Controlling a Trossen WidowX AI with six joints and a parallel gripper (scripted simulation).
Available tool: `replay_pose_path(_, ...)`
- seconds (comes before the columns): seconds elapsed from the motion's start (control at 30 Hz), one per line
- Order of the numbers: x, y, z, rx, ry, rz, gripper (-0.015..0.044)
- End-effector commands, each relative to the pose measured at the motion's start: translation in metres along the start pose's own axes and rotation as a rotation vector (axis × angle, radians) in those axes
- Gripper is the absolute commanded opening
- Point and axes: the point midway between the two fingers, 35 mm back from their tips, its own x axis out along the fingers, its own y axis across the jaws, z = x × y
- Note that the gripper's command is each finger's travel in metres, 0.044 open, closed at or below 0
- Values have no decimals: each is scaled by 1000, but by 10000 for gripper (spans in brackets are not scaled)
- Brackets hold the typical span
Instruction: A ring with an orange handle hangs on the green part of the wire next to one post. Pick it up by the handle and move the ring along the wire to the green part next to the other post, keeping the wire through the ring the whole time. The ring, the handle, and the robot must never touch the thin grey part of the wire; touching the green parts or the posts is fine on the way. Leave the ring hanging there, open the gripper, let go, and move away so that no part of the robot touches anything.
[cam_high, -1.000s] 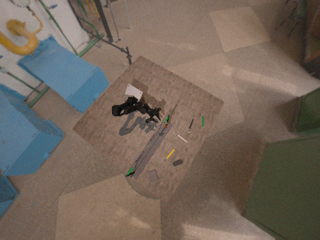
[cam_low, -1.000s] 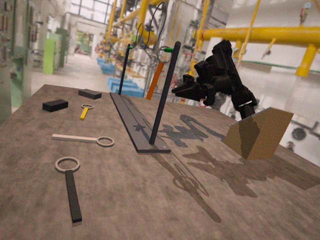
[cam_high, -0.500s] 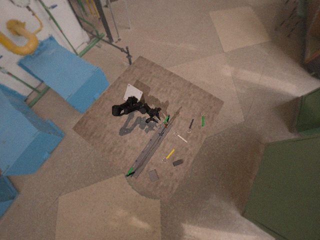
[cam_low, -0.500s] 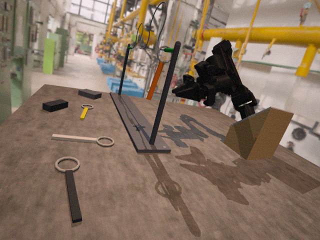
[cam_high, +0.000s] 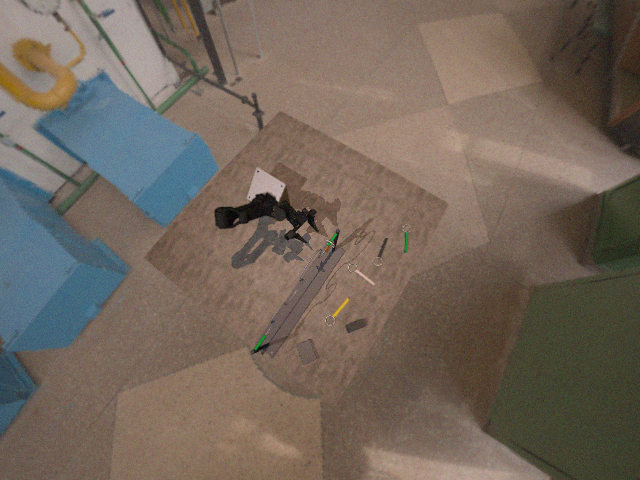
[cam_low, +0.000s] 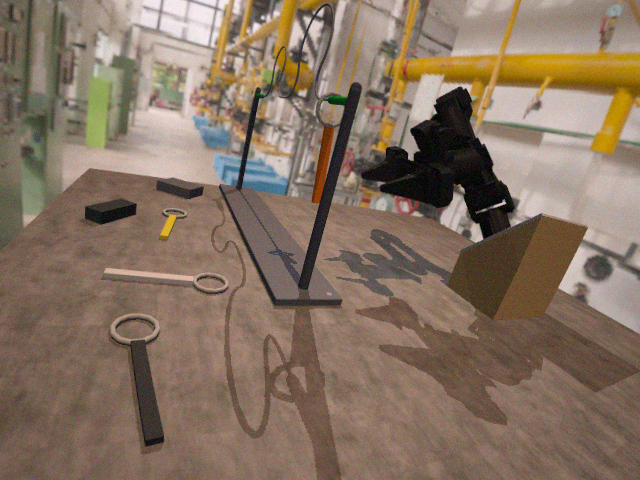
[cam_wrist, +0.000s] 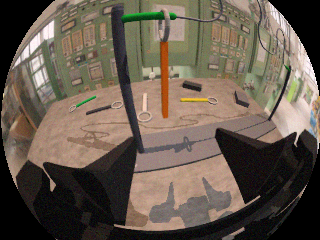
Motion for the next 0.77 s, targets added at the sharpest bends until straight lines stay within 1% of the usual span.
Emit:
replay_pose_path(0.0, -6, 0, -5, -4, 10, 1, 440)
replay_pose_path(0.73, -6, 0, -5, -4, 10, 1, 440)
